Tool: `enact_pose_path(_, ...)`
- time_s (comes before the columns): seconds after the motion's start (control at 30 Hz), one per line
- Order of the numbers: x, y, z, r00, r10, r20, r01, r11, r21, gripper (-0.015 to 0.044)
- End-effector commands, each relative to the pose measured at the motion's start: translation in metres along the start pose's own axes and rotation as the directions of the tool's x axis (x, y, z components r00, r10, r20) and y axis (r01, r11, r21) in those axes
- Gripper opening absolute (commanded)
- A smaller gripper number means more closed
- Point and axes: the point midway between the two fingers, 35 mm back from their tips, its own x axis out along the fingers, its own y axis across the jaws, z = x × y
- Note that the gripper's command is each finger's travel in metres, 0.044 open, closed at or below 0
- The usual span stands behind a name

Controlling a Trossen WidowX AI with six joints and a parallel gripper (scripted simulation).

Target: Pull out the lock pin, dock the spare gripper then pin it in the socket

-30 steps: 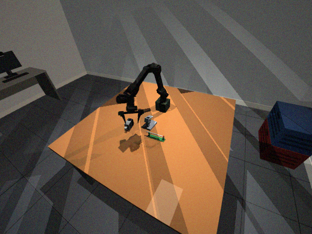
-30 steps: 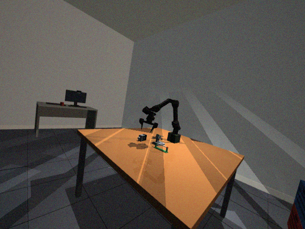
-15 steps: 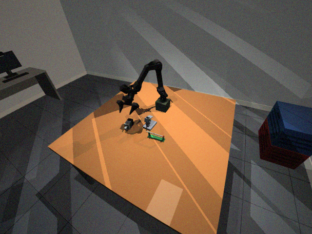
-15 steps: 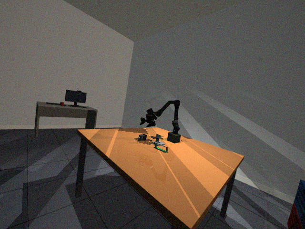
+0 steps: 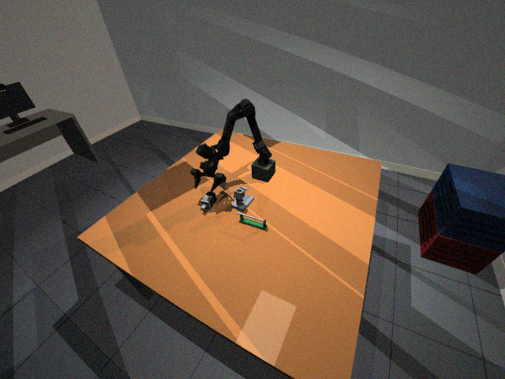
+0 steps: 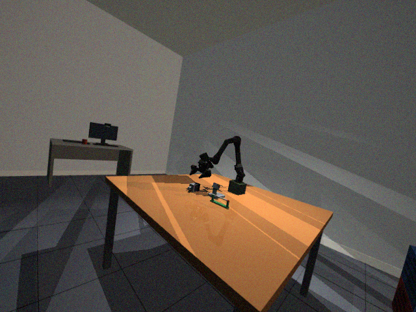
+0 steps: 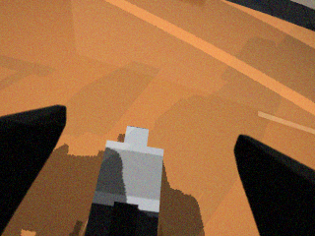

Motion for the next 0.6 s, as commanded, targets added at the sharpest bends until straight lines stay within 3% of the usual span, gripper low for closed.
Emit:
enact_pose_path(0.0,0.009,0.005,-0.021,1.000,0.004,-0.011,-0.004,1.000,0.013,0.0440)
enact_pose_path(0.57,0.022,0.005,-0.042,1.000,0.004,-0.011,-0.004,1.000,0.013,0.0440)
